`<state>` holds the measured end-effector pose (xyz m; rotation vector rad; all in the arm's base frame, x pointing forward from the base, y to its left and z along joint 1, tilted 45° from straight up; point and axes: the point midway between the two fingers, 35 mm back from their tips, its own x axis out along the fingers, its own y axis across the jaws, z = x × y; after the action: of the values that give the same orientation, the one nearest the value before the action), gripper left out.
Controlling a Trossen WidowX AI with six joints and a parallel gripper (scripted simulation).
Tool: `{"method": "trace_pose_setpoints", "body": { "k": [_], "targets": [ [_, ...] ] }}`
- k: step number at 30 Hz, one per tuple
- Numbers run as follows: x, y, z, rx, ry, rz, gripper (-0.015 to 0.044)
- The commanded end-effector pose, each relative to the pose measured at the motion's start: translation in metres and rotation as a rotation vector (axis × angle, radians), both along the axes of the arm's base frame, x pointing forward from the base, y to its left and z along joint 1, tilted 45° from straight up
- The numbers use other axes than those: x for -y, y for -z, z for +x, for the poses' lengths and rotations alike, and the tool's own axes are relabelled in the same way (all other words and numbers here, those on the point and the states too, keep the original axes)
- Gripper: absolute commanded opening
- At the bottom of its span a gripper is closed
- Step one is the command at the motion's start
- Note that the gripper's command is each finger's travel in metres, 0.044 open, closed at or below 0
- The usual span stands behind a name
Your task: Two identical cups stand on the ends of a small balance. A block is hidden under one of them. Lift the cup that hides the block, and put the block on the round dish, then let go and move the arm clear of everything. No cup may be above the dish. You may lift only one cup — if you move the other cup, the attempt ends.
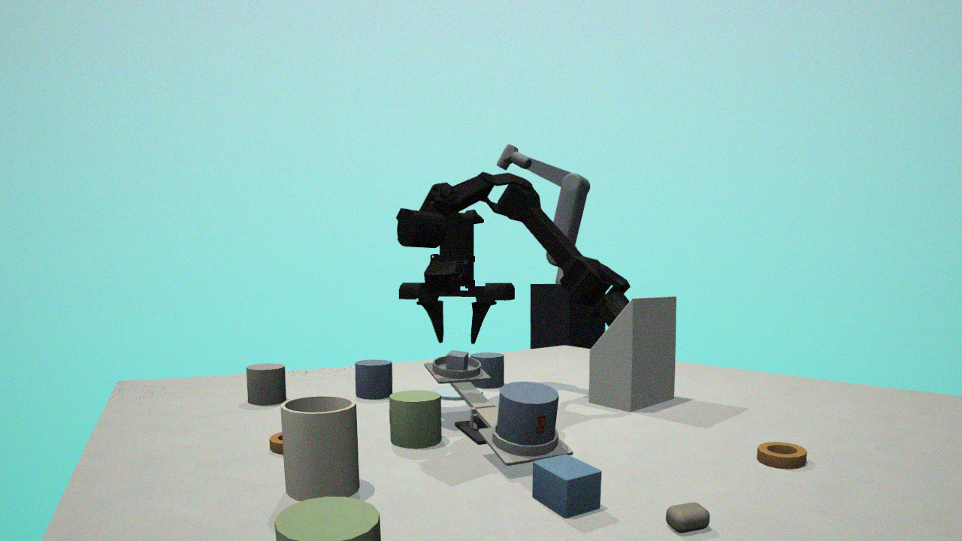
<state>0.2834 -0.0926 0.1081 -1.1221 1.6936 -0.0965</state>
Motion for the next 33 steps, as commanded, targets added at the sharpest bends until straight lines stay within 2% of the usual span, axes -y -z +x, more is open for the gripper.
{"method": "trace_pose_setpoints", "body": {
  "k": [1,22,25,33],
  "targets": [
    [0.005,0.005,-0.001,-0.008,0.001,-0.004,0.026],
    [0.027,0.027,-0.002,-0.008,0.001,-0.005,0.026],
    [0.027,0.027,-0.002,-0.008,0.001,-0.005,0.0181],
    [0.027,0.027,-0.002,-0.008,0.001,-0.005,0.0128]
  ]
}}
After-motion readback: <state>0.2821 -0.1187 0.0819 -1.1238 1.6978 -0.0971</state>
